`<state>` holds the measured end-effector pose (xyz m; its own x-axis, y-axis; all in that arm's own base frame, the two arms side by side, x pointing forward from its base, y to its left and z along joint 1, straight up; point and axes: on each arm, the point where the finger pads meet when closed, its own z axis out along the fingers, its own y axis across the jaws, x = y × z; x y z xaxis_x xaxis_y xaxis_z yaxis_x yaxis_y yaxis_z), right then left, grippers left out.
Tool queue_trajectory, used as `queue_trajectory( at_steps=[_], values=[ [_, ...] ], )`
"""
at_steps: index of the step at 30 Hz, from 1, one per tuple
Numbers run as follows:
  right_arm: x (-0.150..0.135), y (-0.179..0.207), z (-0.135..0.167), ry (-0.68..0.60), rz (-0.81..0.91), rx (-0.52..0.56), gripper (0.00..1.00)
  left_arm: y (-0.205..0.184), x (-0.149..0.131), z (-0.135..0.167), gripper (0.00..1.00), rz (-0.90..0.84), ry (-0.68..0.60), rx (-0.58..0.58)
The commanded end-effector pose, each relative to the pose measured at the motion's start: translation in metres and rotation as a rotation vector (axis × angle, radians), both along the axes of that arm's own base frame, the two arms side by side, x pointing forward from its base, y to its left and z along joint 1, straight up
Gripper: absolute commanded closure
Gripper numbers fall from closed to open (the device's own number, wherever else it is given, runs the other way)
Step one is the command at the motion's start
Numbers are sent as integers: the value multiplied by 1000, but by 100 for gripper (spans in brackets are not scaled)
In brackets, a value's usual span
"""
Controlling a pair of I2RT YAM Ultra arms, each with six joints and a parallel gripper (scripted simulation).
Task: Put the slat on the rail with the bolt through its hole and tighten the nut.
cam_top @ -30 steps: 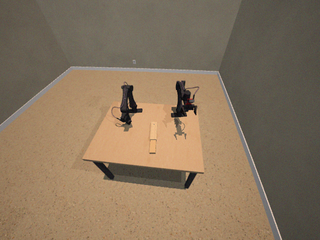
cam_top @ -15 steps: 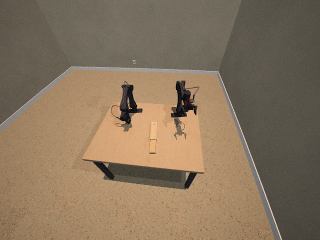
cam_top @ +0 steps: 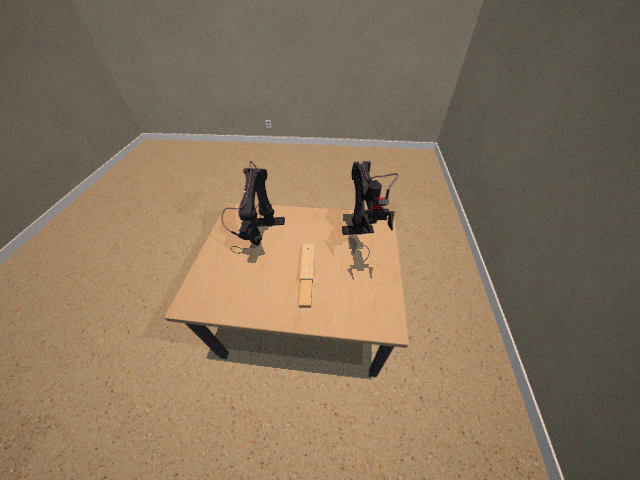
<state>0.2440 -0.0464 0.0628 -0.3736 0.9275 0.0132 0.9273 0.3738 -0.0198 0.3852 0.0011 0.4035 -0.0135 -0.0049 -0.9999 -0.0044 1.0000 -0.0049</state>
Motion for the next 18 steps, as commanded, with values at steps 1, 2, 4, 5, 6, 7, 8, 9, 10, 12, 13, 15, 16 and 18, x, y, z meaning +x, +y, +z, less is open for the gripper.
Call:
queue_trajectory(
  at_steps=[1,2,4,5,6,7,8,9,10,12,13,15,16,18],
  values=[
    [3,-2,21,-34,-7,-7,88,0,-5,8,0,-4,-26,5],
    [3,-2,21,-34,-7,-7,88,0,-5,8,0,-4,-26,5],
    [3,-2,22,-35,-9,-8,88,0,-5,8,0,-4,-26,5],
    [3,-2,23,-37,-13,-8,88,0,-5,8,0,-4,-26,5],
    [3,-3,24,-39,-18,-9,88,0,-5,8,0,-4,-26,5],
    [3,-3,24,-39,-17,-9,88,0,-5,8,0,-4,-26,5],
    [3,-3,24,-39,-15,-9,88,0,-5,8,0,-4,-26,5],
    [3,-3,24,-39,-15,-9,88,0,-5,8,0,-4,-26,5],
    [3,-3,24,-39,-15,-9,88,0,-5,8,0,-4,-26,5],
    [3,-3,24,-39,-15,-9,88,0,-5,8,0,-4,-26,5],
    [3,-3,24,-39,-15,-9,88,0,-5,8,0,-4,-26,5],
    [3,-3,24,-39,-15,-9,88,0,-5,8,0,-4,-26,5],
    [3,-3,24,-39,-15,-9,88,0,-5,8,0,-4,-26,5],
    [3,-3,24,-39,-15,-9,88,0,-5,8,0,-4,-26,5]
  ],
)
